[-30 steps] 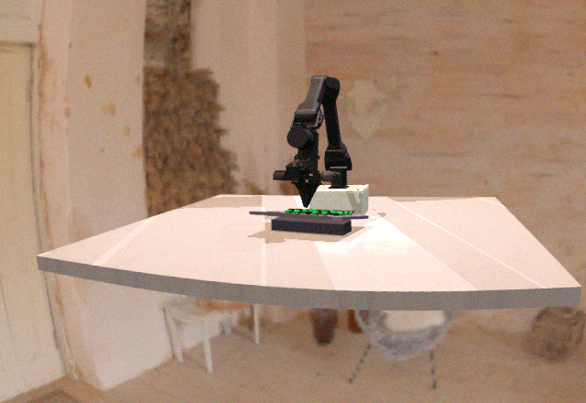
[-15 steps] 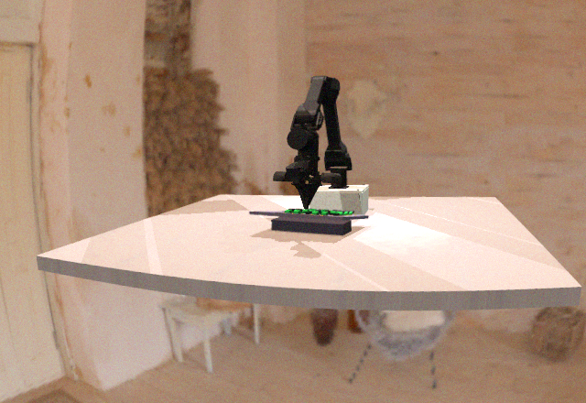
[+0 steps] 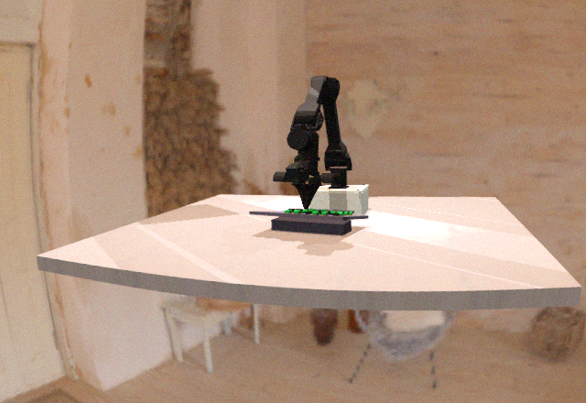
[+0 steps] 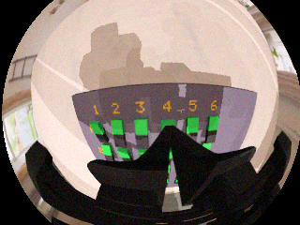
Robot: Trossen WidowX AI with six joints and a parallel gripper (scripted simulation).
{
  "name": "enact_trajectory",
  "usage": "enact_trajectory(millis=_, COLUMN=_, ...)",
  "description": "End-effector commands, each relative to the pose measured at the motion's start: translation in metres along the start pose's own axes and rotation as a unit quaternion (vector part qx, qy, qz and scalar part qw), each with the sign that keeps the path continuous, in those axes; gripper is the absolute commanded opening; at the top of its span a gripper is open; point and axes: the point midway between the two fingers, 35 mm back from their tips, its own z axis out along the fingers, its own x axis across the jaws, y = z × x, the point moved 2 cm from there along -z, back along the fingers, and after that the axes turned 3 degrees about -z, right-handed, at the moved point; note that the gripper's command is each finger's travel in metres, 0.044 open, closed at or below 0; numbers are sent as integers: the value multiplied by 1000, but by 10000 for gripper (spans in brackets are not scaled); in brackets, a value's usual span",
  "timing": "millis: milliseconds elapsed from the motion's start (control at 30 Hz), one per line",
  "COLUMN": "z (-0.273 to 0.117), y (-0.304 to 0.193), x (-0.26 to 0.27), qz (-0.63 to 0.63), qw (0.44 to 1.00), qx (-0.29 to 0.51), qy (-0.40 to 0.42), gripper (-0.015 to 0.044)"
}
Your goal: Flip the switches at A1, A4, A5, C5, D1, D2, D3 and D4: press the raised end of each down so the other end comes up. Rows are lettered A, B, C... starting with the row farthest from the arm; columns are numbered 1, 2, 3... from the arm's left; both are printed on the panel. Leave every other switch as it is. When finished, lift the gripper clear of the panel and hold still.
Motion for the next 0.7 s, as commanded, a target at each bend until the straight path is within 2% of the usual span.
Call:
enact_trajectory(millis=0, z=1, y=0, x=1, qz=-2, qw=1000, qx=0, qy=3, gripper=0)
enact_trajectory(millis=667, z=4, y=0, x=1, qz=-2, qw=1000, qx=0, qy=3, gripper=0)
